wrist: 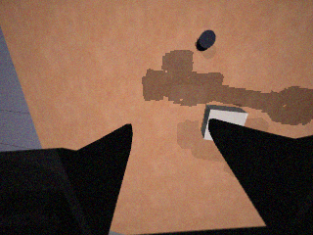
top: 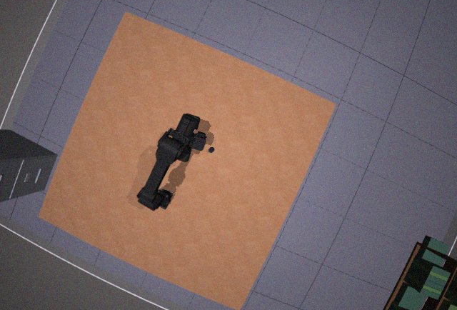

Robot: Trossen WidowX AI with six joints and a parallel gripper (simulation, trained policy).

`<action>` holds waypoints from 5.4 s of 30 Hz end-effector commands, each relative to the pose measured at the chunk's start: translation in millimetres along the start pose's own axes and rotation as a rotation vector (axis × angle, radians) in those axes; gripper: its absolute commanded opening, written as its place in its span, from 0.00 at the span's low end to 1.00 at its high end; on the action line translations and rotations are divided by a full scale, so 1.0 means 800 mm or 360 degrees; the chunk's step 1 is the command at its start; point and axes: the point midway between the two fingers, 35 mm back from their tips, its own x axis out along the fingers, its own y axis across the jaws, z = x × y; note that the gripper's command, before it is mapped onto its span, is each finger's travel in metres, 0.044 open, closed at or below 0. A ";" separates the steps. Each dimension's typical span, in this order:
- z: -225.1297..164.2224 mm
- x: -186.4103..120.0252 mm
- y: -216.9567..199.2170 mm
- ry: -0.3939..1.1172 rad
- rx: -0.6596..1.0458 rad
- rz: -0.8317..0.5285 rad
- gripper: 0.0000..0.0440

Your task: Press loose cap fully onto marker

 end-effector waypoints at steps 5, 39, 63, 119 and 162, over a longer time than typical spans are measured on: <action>0.021 0.014 -0.005 -0.0023 0.0078 -0.0062 0.75; 0.089 0.090 -0.046 -0.0023 0.0351 -0.0396 0.73; 0.110 0.164 -0.079 0.0095 0.0468 -0.0588 0.69; -0.003 0.116 -0.053 0.0071 0.0195 -0.0424 0.13; -0.102 0.073 -0.130 0.0101 0.0065 -0.0554 0.00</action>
